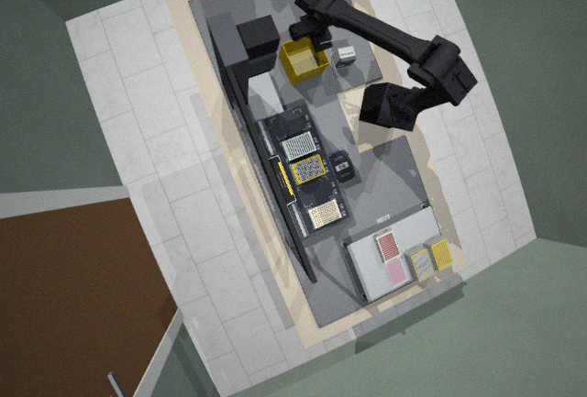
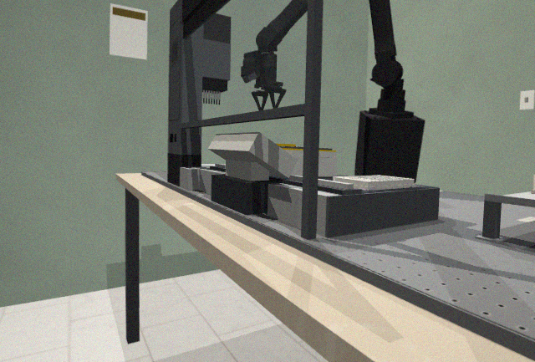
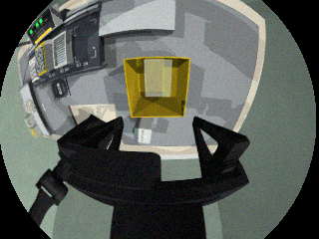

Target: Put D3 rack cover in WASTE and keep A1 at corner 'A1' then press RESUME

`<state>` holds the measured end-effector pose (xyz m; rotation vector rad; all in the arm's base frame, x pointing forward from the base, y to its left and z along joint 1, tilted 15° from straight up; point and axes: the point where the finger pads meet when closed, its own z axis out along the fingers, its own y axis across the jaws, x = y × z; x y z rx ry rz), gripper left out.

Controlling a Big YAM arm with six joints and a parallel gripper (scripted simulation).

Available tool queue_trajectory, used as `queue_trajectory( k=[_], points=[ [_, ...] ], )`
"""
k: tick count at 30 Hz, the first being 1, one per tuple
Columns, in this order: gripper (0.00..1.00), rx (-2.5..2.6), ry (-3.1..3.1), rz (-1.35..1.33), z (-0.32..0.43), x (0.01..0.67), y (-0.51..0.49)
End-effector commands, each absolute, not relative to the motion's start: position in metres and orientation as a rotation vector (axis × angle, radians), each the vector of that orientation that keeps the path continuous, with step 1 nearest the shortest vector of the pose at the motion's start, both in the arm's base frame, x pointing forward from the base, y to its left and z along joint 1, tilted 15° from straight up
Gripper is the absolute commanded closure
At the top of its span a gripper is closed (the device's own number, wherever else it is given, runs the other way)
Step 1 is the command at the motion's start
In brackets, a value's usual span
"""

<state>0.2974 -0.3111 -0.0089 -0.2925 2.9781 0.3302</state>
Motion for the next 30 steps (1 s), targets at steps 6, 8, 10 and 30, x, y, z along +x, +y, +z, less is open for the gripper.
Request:
queue_trajectory(
  k=[6, 8, 10, 30],
  points=[
    [0.00, -0.283, 2.978, 0.318, 0.004, 0.301, -0.302],
    [0.00, -0.283, 2.978, 0.318, 0.004, 0.301, -0.302],
    [0.00, -0.238, 2.982, 0.322, 0.006, 0.304, -0.292],
    [0.00, -0.240, 2.969, 0.306, 0.026, 0.322, -0.209]
  ],
)
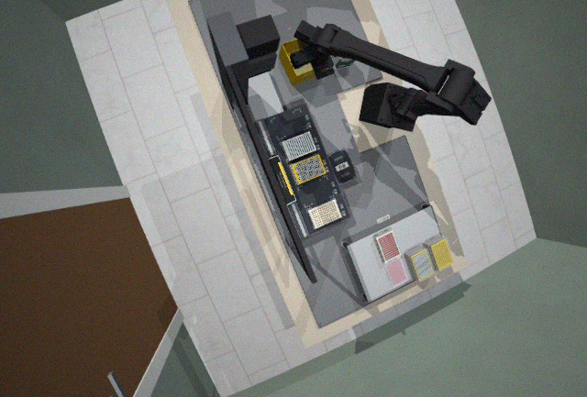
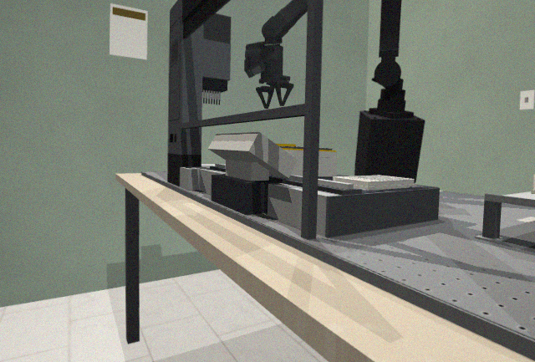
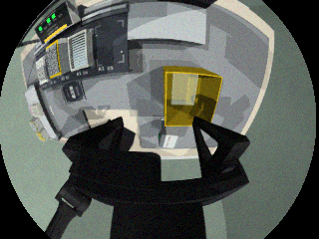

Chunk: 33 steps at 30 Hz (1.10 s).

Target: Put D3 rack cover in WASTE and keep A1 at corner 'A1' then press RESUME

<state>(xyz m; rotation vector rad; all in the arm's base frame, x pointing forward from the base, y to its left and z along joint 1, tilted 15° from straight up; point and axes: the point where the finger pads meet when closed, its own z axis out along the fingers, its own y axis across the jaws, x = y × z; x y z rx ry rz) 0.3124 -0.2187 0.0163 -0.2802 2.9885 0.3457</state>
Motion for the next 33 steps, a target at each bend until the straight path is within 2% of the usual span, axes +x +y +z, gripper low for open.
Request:
queue_trajectory(
  k=[1, 33],
  points=[
    [0.00, -0.240, 2.969, 0.307, 0.028, 0.322, -0.204],
    [0.00, -0.239, 2.965, 0.316, 0.061, 0.345, -0.069]
  ],
)
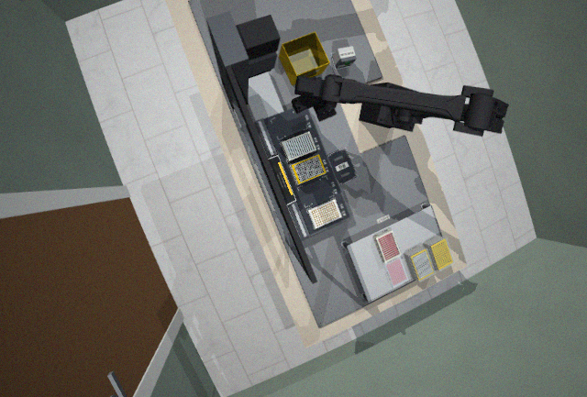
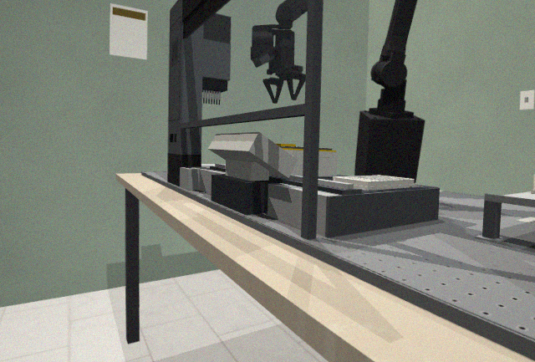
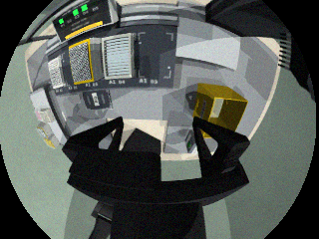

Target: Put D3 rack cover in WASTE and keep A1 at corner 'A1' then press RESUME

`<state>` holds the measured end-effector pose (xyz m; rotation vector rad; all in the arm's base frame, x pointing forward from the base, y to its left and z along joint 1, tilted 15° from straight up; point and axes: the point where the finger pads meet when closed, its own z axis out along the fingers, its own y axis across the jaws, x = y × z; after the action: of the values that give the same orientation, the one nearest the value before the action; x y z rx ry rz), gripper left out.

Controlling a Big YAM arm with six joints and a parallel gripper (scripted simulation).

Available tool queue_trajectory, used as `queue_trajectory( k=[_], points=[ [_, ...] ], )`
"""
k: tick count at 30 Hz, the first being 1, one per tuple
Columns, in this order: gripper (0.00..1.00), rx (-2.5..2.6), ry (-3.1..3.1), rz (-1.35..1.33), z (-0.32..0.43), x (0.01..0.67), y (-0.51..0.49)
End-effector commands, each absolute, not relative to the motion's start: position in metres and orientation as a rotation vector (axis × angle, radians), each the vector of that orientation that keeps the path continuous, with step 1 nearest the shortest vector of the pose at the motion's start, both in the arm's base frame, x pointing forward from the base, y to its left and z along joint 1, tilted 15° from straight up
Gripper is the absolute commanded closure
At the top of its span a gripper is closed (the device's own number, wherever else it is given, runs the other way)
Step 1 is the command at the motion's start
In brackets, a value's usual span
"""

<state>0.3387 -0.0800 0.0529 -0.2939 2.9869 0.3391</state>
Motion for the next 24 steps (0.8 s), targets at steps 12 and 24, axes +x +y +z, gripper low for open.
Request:
queue_trajectory(
  k=[12, 24],
  points=[
    [0.00, -0.239, 2.957, 0.318, 0.077, 0.357, -0.017],
    [0.00, -0.241, 2.924, 0.319, 0.103, 0.384, 0.037]
  ],
)
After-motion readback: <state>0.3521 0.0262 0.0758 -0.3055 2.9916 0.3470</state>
